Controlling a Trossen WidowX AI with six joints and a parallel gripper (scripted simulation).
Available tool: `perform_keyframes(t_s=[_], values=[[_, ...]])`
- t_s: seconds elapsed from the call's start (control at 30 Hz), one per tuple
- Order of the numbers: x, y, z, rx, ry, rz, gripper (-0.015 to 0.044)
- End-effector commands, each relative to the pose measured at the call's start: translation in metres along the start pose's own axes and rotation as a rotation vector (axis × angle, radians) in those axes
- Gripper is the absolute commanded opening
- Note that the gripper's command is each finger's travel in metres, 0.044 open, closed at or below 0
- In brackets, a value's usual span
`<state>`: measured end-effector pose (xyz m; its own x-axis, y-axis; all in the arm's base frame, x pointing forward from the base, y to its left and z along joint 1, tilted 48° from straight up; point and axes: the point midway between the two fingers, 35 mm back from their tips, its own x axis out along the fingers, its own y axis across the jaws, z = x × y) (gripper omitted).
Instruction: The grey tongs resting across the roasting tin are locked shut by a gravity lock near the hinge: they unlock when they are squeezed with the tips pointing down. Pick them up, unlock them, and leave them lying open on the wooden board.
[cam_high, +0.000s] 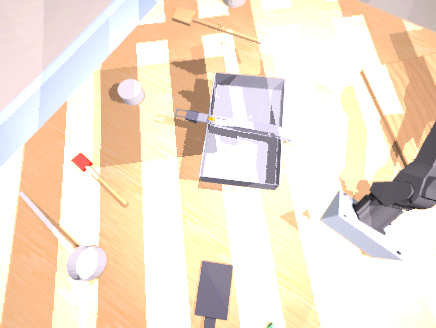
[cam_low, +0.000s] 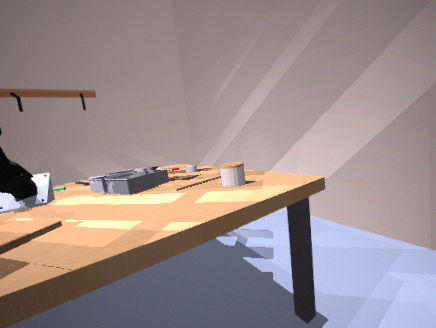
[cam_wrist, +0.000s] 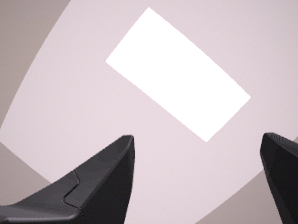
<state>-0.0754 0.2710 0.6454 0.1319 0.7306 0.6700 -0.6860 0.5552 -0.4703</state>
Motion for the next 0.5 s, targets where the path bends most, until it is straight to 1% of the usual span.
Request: perform_keyframes(t_s=[0.0,0.07,0.2,0.27,0.37,0.47], values=[[0.022,0.020,-0.046,-0.109,0.104,0.042,0.0260],[0.025,0.017,-0.067,-0.181,0.151,0.039,0.0260],[0.037,0.029,-0.109,-0.235,0.251,0.077,0.0260],[0.042,0.028,-0.133,-0.250,0.308,0.067,0.0260],[0.042,0.027,-0.144,-0.268,0.332,0.066,0.0260],[0.045,0.027,-0.164,-0.290,0.383,0.077,0.0260]])
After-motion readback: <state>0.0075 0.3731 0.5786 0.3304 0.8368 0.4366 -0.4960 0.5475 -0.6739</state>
